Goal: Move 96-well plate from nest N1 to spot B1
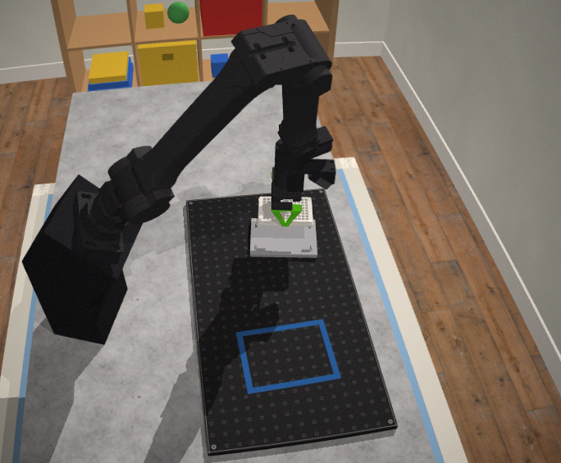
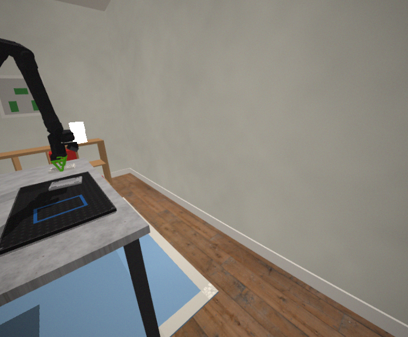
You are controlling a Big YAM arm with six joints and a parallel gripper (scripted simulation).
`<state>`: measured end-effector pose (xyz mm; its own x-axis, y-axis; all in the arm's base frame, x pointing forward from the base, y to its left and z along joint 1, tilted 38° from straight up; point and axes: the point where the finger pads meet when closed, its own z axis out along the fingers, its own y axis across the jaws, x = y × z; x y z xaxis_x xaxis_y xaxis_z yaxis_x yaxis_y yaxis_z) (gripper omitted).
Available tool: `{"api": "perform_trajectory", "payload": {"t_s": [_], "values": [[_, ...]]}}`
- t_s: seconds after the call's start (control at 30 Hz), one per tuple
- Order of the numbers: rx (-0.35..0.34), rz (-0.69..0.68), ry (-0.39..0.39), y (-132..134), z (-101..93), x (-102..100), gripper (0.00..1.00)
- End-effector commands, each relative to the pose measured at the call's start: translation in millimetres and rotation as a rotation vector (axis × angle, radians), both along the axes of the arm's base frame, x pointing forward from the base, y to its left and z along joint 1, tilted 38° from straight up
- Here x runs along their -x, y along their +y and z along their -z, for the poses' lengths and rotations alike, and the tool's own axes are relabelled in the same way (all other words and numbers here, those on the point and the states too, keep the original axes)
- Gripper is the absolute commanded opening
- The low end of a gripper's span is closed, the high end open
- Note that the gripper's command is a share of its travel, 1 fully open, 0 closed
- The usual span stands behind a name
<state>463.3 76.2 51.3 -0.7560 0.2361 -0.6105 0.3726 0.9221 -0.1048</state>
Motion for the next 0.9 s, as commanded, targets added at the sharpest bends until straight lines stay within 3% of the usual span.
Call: {"api": "perform_trajectory", "payload": {"t_s": [0.0, 0.23, 0.37, 0.47, 0.53, 0.87], "values": [[-0.007, -0.003, -0.025, 5, -10.5, -5, 0.0], [0.102, -0.152, 0.025, -21, -15.4, 3, 0.0], [0.103, -0.152, 0.025, -34, -16.3, 8, 0.0], [0.102, -0.181, 0.014, -22, -20.4, 6, 0.0], [0.104, -0.152, 0.025, -43, -17.0, 11, 0.0], [0.107, -0.152, 0.025, -75, -19.3, 23, 0.0]]}}
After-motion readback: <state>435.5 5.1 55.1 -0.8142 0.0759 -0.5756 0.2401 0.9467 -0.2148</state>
